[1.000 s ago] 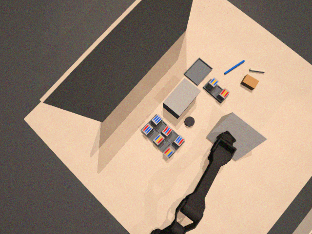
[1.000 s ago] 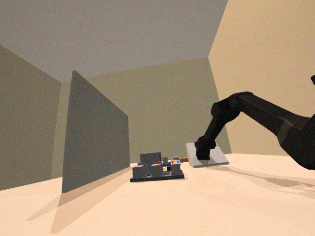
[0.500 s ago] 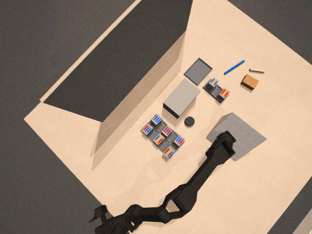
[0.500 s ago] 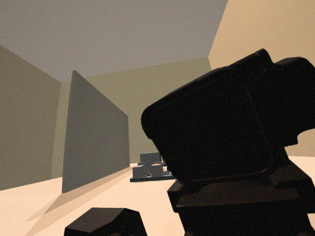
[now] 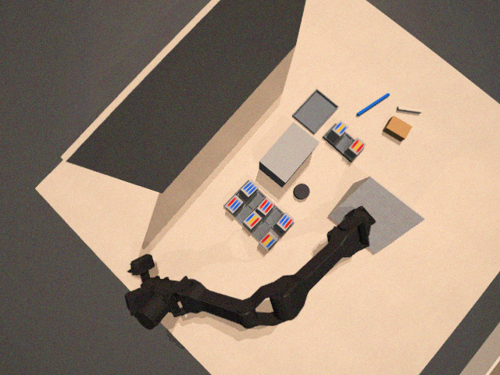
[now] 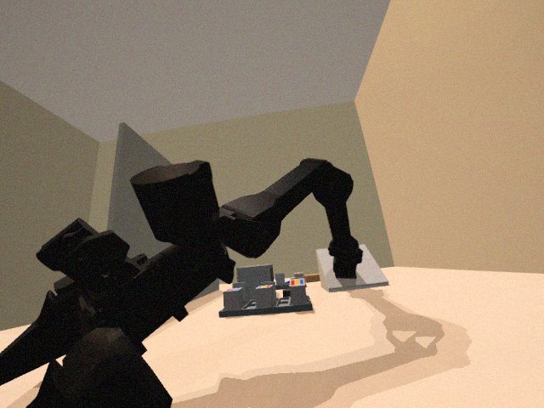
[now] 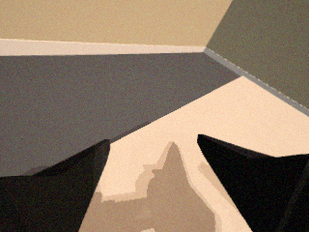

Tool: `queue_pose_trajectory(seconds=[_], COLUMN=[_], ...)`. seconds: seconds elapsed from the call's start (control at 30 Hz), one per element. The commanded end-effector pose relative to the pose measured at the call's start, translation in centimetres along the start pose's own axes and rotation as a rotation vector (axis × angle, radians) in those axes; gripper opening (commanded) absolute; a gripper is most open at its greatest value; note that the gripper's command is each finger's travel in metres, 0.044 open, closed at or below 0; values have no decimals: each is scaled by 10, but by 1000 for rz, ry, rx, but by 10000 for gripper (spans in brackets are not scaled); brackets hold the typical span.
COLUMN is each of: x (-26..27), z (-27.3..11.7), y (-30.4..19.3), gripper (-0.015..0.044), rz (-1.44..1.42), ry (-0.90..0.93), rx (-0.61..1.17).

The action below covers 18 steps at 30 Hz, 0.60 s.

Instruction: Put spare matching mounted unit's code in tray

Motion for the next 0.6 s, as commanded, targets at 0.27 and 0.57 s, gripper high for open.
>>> queue_pose_trajectory(seconds=[0.27, 0.57], x=[-136, -214], z=[-42, -98], y=[-10, -29], gripper=[440, 440], rz=[-28, 117], ry=[-209, -313], rx=[391, 685])
Point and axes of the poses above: the point midway between the two fingers, 35 mm back from their tips, its own z axis out along the fingers, its own x axis across the jaws, y = z × x, the point moved 10 cm from there along -z, back along the fingers, and after that the axes turned 8 degrees about z, right-handed, at the moved point
